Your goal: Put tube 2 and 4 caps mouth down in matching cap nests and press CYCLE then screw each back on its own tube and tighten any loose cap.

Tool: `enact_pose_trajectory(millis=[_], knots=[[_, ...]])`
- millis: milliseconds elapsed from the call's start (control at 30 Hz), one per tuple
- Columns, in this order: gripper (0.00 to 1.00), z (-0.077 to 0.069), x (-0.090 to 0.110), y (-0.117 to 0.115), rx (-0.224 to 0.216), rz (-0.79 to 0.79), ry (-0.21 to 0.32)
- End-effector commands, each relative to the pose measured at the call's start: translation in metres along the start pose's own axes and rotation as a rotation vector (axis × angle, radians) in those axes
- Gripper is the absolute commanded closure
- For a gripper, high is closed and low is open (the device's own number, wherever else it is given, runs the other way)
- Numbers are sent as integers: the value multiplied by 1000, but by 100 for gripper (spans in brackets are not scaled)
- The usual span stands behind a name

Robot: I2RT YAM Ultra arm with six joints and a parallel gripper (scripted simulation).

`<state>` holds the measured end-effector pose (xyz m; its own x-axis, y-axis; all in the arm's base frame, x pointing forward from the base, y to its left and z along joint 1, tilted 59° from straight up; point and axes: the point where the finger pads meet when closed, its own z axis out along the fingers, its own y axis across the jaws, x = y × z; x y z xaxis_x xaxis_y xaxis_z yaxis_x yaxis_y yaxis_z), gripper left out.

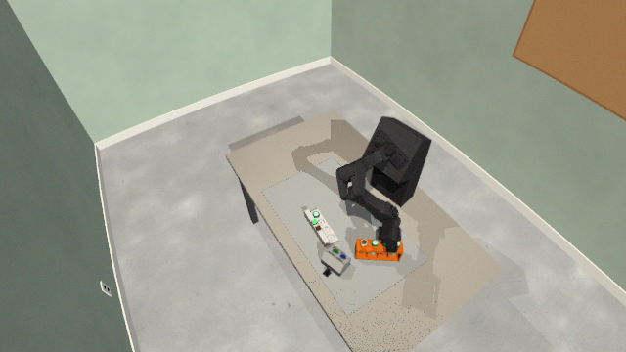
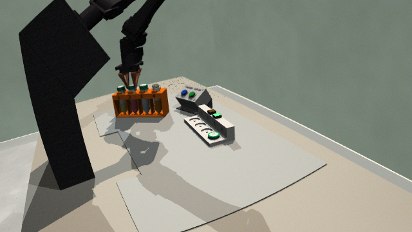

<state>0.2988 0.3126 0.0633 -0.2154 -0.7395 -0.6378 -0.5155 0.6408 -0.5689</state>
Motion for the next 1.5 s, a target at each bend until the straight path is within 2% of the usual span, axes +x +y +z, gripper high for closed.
enact_pose_trajectory(millis=[0,267,333,833,900,1300,1467], knots=[[100,-2,-3,1,-5,239,-8],[100,-2,-3,1,-6,639,-7],[100,-2,-3,1,-6,639,-7],[100,-1,-3,1,-9,1389,-4],[100,-1,-3,1,-9,1389,-4],[100,-1,-3,1,-10,1980,-2],[100,-1,-3,1,-10,1980,-2]])
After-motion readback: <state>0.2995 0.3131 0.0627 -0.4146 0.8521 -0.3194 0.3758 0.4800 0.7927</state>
